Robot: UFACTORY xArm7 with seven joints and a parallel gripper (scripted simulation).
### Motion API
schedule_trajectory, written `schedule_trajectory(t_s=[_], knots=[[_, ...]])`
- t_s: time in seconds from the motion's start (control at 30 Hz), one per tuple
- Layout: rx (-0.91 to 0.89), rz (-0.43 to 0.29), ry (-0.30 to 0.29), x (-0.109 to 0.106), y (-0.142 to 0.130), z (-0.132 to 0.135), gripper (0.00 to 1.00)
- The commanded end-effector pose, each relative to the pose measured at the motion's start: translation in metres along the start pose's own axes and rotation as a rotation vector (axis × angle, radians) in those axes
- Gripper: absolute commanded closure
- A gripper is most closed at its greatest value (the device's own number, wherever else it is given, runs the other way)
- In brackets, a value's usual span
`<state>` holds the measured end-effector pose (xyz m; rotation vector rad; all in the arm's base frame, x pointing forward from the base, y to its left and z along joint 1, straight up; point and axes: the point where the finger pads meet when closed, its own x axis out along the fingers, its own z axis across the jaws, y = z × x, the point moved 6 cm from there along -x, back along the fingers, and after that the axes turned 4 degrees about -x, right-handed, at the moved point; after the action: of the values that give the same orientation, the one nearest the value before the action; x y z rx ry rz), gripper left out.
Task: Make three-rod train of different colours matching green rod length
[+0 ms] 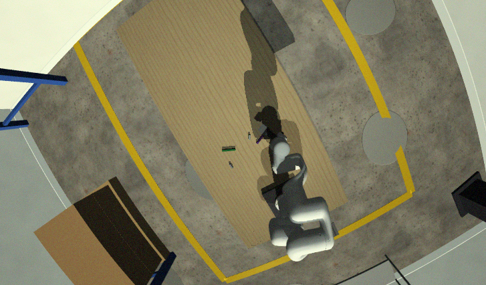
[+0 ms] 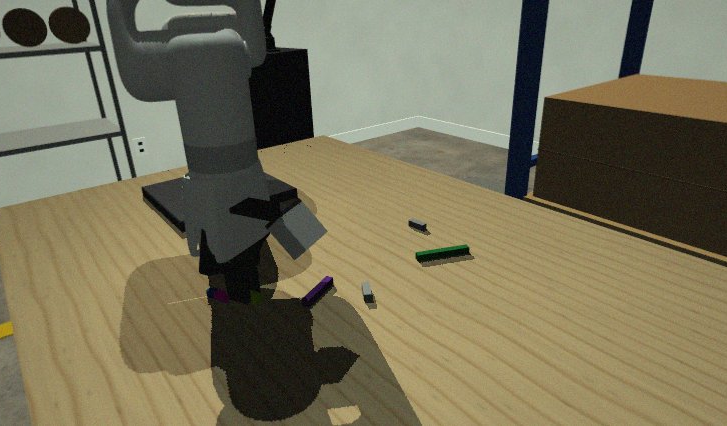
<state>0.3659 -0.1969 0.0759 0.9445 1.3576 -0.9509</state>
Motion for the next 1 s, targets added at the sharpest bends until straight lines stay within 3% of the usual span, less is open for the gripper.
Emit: schedule_trajectory(t_s=[0.0, 0.97], knots=[[0.0, 0.003, -0.003, -0.0013, 0.0009, 0.001, 0.96], [0.0, 0.003, -0.003, 0.0072, 0.0009, 0.001, 0.96]])
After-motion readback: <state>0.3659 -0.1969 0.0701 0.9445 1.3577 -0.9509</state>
